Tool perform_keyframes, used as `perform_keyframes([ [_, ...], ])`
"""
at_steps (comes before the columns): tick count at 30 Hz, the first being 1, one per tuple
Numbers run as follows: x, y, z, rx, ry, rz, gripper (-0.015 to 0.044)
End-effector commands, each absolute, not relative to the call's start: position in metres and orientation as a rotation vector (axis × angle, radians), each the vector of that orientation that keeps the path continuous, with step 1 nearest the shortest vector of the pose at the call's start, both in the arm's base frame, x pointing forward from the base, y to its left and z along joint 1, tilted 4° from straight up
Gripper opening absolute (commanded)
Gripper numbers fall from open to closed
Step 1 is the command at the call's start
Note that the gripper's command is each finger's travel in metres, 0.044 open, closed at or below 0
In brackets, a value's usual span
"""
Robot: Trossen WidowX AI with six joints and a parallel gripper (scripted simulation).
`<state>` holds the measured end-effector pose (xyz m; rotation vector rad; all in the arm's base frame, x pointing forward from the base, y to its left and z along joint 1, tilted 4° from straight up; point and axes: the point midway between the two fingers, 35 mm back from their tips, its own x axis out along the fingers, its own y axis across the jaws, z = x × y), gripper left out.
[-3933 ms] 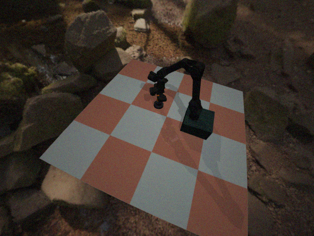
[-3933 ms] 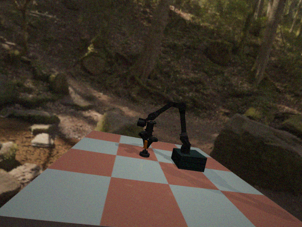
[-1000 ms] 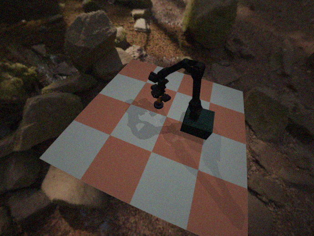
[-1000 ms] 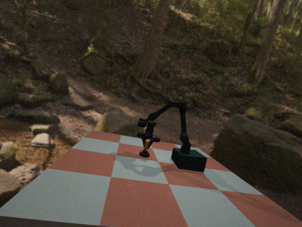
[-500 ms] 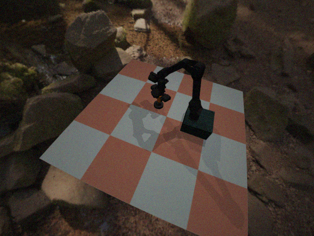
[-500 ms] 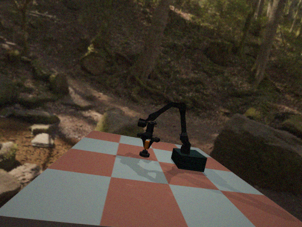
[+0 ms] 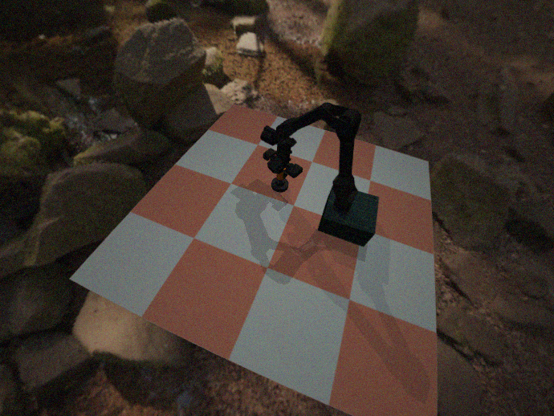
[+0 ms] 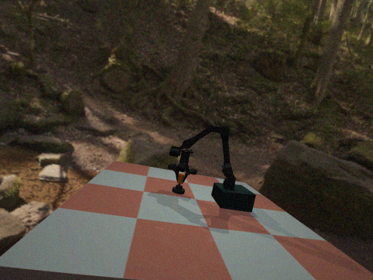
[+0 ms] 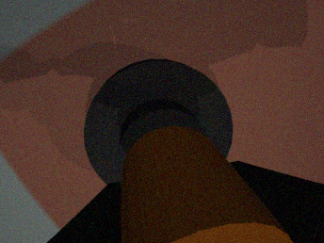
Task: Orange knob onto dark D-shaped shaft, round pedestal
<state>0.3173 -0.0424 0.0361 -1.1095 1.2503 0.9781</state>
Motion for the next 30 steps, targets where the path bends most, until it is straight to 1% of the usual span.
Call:
perform_keyframes([
  [1, 0.3224, -0.0427, 0.0377, -1.124, 1.234, 0.98, 0.0],
  [21, 0.3206, -0.0425, 0.0389, -1.124, 1.234, 0.98, 0.0],
  [30, 0.3171, -0.0419, 0.0401, -1.285, 1.151, 1.129, 0.0],
])
